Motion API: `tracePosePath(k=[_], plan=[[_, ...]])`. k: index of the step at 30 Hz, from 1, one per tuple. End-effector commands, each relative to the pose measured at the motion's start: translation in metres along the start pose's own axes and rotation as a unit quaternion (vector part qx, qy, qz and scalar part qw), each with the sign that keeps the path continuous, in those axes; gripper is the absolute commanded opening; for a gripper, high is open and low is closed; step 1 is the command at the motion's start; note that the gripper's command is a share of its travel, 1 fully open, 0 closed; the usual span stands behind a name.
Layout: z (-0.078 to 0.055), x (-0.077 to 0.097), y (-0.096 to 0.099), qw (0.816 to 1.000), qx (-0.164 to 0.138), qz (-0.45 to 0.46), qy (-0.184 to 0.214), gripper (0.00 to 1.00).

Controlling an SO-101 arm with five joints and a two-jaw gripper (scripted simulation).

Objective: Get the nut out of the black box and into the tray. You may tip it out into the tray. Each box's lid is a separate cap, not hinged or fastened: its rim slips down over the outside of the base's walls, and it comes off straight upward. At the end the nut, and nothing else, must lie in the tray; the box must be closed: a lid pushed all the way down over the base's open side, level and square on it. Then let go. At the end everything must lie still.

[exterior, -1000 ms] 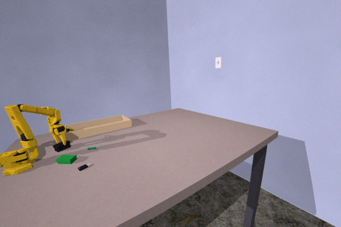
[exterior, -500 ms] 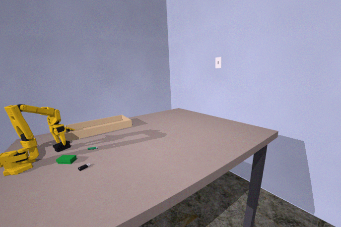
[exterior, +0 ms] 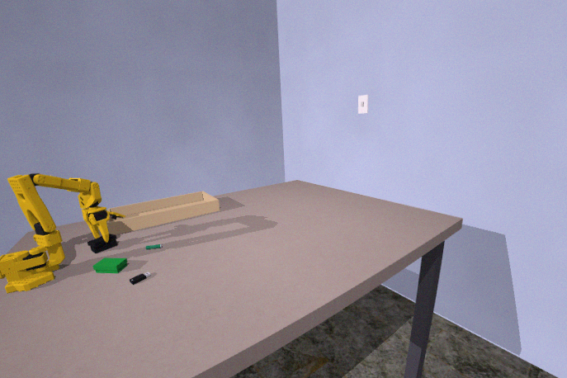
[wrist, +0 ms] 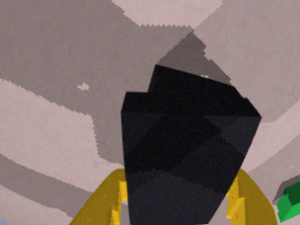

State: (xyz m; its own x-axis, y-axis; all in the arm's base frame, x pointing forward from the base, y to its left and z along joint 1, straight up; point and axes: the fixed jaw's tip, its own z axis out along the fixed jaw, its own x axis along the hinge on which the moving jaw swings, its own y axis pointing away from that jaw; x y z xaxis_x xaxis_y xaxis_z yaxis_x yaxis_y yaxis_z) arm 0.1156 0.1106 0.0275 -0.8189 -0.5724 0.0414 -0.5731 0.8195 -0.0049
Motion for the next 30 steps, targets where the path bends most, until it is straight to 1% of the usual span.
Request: tracePosePath(k=[1,20,30], plan=[[-0.0044,-0.0076,0.0025,1.0,-0.002,0.001,-0.021,0.21],[-0.0044,-0.0076,0.0025,1.0,-0.002,0.002,-0.021,0.21],[-0.0045,-0.0085,0.0021,1.0,-0.003,0.023,-0.021,0.21]])
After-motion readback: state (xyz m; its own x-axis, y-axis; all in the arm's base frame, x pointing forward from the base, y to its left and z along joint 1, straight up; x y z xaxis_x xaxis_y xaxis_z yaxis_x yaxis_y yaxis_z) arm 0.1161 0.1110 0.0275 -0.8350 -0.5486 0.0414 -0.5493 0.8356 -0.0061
